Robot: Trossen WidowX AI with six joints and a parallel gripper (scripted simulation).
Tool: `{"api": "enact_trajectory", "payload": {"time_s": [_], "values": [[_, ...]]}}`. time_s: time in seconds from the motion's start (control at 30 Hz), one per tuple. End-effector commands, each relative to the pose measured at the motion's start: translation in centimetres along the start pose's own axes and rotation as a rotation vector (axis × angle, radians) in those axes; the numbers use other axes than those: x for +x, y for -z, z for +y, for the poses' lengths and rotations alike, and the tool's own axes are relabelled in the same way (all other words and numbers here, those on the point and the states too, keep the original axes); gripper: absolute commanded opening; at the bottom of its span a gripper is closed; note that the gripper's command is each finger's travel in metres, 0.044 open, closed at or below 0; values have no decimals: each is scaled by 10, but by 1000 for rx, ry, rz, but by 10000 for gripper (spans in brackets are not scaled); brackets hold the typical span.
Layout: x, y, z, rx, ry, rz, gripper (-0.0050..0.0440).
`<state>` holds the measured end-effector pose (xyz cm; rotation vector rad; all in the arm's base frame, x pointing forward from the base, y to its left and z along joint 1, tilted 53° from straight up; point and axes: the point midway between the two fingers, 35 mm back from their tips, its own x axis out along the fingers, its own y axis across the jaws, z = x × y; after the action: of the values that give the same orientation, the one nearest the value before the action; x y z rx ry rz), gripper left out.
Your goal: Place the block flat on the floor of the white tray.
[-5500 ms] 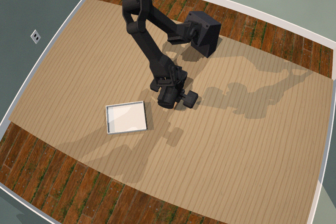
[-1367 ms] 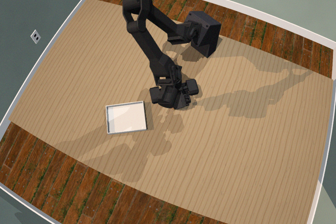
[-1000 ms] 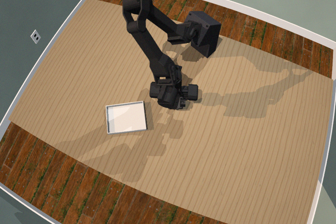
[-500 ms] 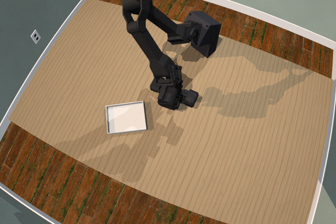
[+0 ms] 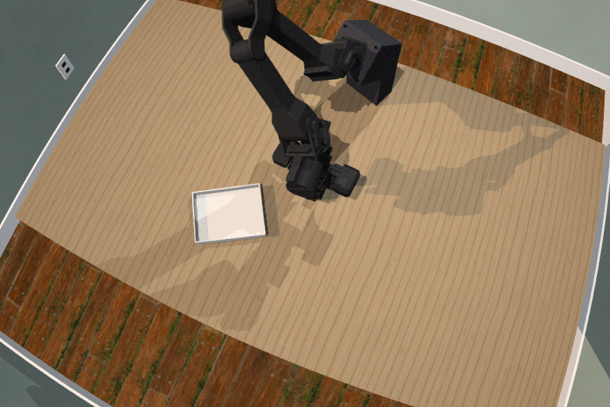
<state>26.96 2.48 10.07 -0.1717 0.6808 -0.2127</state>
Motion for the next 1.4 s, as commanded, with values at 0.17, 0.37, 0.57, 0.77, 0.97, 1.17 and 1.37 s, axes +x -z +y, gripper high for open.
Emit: {"api": "enact_trajectory", "payload": {"time_s": [0.17, 0.37, 0.57, 0.77, 0.97, 1.17, 1.37], "values": [[7, -2, 0, 5, -1, -4, 204], [15, -2, 0, 5, -1, -4, 204], [19, -2, 0, 5, -1, -4, 204], [22, -2, 0, 5, -1, -4, 204], [22, -2, 0, 5, -1, -4, 204], [22, -2, 0, 5, -1, -4, 204], [22, -2, 0, 5, -1, -4, 204]]}}
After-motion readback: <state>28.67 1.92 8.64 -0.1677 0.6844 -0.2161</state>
